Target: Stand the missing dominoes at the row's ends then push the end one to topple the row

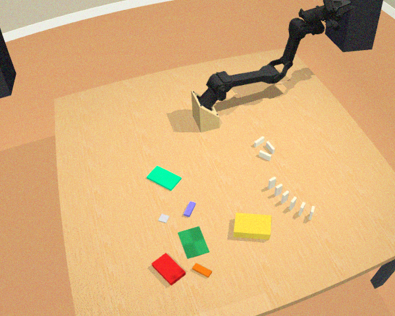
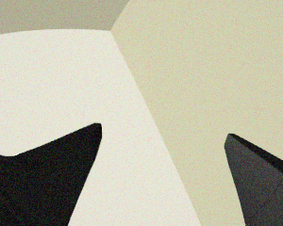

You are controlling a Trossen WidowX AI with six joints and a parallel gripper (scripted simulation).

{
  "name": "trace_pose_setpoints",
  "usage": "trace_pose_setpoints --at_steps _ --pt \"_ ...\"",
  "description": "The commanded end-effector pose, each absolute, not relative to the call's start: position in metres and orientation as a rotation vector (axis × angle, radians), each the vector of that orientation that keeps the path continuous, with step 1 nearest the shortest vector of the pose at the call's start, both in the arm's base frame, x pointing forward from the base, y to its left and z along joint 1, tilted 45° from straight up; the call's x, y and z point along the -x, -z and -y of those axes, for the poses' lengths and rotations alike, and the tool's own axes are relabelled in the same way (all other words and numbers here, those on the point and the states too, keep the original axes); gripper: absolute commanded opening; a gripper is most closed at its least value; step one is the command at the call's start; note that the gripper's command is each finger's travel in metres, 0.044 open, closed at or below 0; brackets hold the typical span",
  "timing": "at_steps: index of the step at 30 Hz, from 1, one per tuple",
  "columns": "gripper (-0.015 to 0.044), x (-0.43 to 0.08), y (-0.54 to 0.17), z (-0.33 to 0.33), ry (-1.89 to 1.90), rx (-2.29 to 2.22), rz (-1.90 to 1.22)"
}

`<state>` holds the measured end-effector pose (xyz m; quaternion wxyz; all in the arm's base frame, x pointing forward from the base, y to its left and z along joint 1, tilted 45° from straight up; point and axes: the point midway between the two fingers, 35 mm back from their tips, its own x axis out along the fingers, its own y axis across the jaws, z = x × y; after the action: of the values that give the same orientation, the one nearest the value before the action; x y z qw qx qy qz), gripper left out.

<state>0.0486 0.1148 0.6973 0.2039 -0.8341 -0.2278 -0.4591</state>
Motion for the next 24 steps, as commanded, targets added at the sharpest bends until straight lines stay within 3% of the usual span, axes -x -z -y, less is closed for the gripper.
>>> trace_pose_setpoints --at_steps 1,15,24 --pt "0.0374 -0.049 -0.697 -0.112 1.272 2.315 0.634" --pt "0.0006 -0.146 -0.641 0.078 0.644 1.357 0.476" --pt "0.0 -0.238 -0.551 0.125 0.282 0.802 0.295"
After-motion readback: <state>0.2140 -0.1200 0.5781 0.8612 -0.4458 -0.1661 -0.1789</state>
